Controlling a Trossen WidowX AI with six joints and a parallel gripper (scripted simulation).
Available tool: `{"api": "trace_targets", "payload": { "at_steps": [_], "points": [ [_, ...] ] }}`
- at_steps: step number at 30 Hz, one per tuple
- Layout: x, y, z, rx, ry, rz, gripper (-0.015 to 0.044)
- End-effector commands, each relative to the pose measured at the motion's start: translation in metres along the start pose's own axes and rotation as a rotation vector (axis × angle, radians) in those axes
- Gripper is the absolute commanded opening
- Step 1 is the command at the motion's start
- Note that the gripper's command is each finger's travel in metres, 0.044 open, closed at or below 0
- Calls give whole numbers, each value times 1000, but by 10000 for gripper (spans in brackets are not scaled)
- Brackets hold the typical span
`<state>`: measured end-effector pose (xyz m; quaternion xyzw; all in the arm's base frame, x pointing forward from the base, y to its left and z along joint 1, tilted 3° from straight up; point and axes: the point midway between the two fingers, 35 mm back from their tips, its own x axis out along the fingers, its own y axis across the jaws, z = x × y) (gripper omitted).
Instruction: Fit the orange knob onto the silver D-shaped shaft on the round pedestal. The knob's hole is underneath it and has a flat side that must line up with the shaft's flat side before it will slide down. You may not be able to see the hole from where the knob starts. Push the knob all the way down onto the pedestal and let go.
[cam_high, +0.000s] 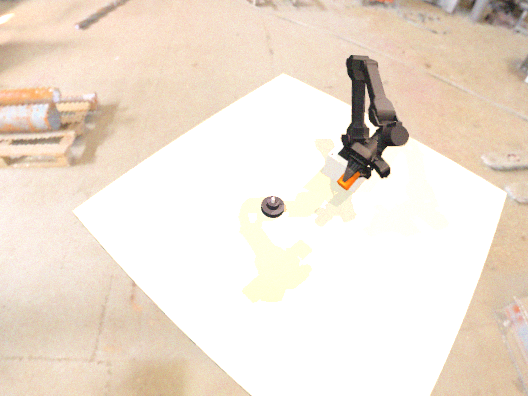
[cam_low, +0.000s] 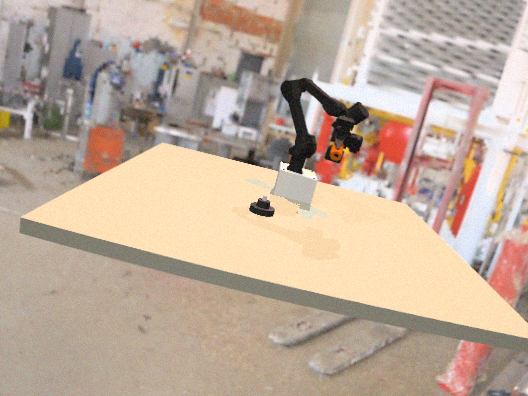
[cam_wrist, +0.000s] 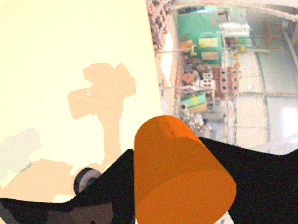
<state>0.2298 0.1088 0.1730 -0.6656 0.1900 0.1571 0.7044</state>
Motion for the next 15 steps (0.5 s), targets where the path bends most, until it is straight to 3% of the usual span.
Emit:
{"api": "trace_targets", "payload": {
  "at_steps": [1, 8, 15],
  "points": [
    [0, -2, 1, 6, -1, -4, 0],
    [2, 1, 0, 12, -3, 7, 0],
    [14, 10, 0, 12, -5, 175, 0]
  ]
}}
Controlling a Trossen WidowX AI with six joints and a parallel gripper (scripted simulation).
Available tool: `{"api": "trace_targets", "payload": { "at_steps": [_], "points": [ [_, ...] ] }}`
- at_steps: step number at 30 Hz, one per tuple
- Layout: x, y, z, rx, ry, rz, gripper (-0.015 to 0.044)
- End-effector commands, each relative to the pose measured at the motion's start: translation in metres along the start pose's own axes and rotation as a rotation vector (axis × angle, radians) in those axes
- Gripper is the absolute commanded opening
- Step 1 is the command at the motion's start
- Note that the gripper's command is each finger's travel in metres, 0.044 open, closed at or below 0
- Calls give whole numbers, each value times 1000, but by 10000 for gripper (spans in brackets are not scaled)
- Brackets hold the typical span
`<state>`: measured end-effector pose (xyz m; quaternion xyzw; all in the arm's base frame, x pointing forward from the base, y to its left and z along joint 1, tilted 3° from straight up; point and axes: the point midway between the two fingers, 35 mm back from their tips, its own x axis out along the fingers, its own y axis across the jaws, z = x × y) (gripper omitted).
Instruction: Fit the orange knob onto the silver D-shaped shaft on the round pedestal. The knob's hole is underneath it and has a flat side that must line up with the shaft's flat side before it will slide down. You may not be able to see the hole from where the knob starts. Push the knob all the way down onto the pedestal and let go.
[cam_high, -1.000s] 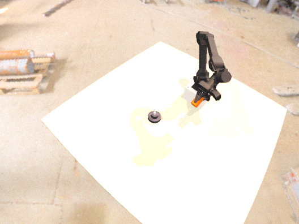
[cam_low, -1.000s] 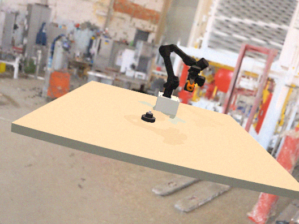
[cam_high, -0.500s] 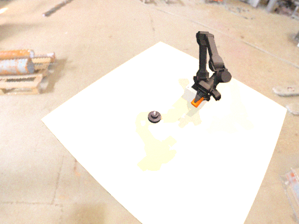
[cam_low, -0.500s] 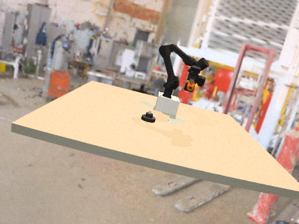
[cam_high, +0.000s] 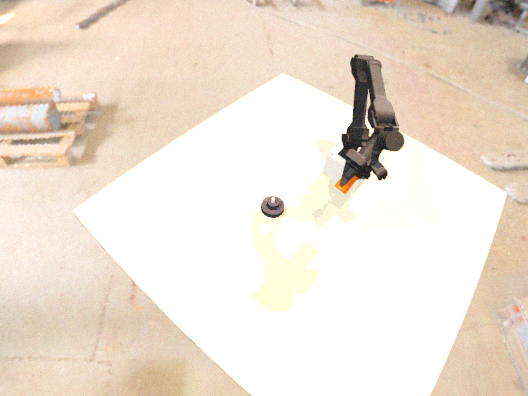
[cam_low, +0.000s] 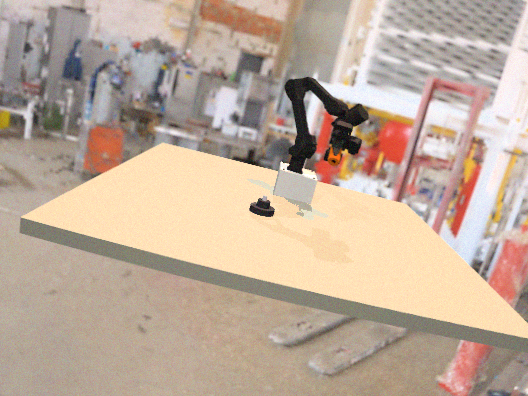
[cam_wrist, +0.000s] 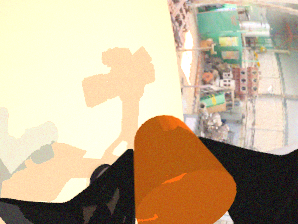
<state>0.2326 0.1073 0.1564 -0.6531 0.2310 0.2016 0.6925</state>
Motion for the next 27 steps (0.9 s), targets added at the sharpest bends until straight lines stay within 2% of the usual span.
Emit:
{"api": "trace_targets", "payload": {
  "at_steps": [1, 27],
  "points": [
    [5, -2, 2, 15, -5, 76, 0],
    [46, 23, 3, 8, -6, 652, 0]
  ]
}}
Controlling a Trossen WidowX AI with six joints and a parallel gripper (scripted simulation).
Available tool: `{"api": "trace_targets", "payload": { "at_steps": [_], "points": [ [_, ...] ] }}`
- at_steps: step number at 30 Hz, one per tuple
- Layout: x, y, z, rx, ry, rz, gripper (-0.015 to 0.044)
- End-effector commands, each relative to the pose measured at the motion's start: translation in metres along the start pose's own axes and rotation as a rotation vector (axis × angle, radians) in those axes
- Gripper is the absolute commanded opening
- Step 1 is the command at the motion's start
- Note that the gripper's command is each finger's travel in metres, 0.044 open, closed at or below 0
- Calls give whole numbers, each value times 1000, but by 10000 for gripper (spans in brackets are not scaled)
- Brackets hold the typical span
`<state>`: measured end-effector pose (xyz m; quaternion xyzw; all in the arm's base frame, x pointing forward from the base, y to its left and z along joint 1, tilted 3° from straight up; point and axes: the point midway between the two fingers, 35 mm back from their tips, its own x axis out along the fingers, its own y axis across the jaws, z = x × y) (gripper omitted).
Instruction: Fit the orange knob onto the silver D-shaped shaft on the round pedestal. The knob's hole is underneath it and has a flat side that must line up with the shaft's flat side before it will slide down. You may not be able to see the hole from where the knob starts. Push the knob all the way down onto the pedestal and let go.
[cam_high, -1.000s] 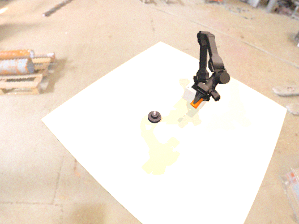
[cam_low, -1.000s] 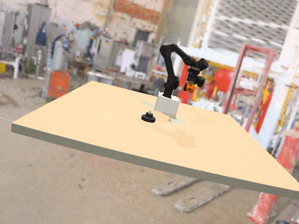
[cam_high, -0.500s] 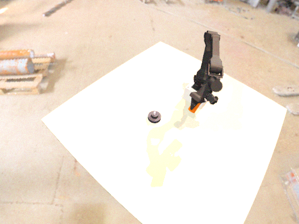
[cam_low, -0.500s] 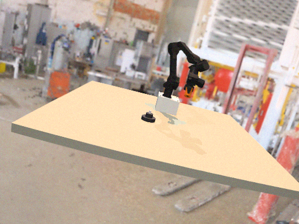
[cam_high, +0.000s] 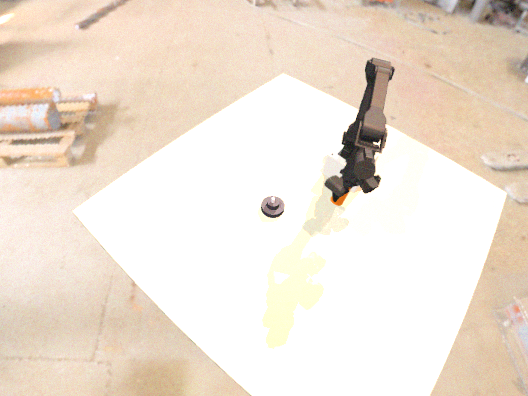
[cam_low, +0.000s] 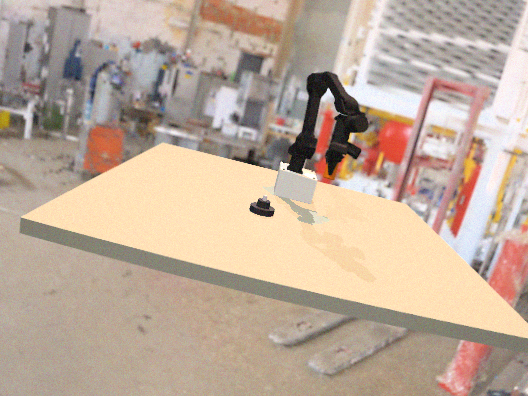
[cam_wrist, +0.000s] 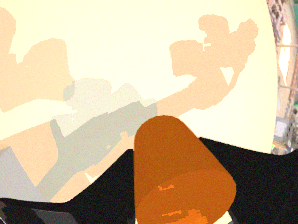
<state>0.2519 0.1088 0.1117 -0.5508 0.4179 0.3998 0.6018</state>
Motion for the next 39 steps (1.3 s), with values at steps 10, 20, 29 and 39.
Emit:
{"api": "trace_targets", "payload": {
  "at_steps": [10, 20, 29, 39],
  "points": [
    [18, -5, 2, -2, -7, 227, 0],
    [54, -2, 5, -1, -11, 254, 0],
    [95, 3, 9, 0, -14, 265, 0],
    [134, 11, 10, 0, -17, 276, 0]
  ]
}}
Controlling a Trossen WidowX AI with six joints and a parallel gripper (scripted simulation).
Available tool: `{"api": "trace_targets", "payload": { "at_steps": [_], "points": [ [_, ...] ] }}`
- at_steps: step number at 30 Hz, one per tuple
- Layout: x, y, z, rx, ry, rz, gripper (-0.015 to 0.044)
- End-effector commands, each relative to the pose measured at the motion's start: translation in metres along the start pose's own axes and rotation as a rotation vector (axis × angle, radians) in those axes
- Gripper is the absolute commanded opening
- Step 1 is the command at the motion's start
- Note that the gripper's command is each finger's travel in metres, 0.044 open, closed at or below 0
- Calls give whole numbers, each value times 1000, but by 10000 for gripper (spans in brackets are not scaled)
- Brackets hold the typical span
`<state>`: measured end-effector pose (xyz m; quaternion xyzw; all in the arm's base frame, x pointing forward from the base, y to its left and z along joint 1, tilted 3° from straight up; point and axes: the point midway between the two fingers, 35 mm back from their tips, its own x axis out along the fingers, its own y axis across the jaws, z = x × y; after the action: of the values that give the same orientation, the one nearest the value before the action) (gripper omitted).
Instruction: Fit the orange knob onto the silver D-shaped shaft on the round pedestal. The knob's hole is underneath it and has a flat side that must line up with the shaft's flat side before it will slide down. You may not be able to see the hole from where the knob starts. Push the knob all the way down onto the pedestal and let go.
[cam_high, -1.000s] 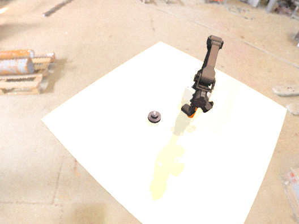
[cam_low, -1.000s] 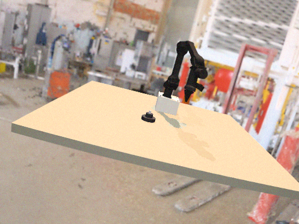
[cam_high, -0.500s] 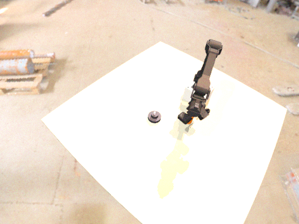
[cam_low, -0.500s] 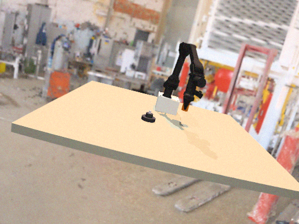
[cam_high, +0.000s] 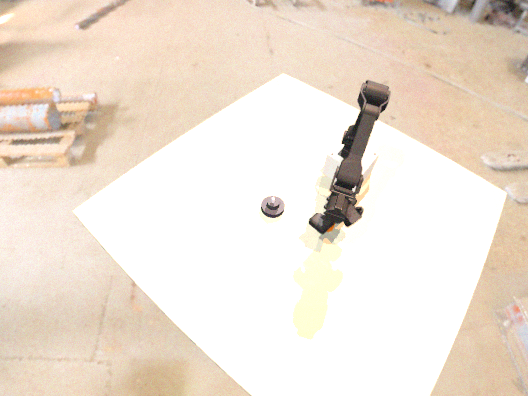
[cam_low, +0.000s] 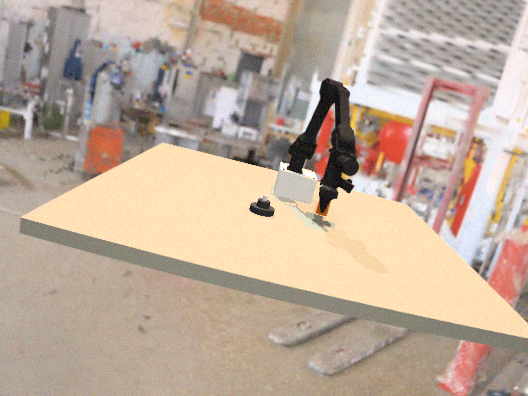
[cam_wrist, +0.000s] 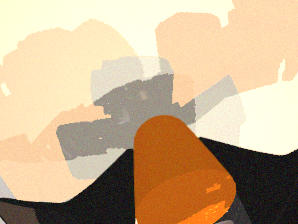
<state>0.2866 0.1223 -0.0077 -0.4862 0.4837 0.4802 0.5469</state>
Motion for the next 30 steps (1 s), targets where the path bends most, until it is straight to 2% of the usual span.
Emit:
{"api": "trace_targets", "payload": {
  "at_steps": [1, 6, 13, 22, 30],
  "points": [
    [14, 1, 0, -3, -2, 10, 0],
    [31, -1, 0, -3, -3, 14, 0],
    [34, -1, -1, -3, -3, 15, 0],
    [32, -1, -1, 0, -1, 13, 236],
    [32, -1, -1, 0, -1, 13, 240]
  ]
}}
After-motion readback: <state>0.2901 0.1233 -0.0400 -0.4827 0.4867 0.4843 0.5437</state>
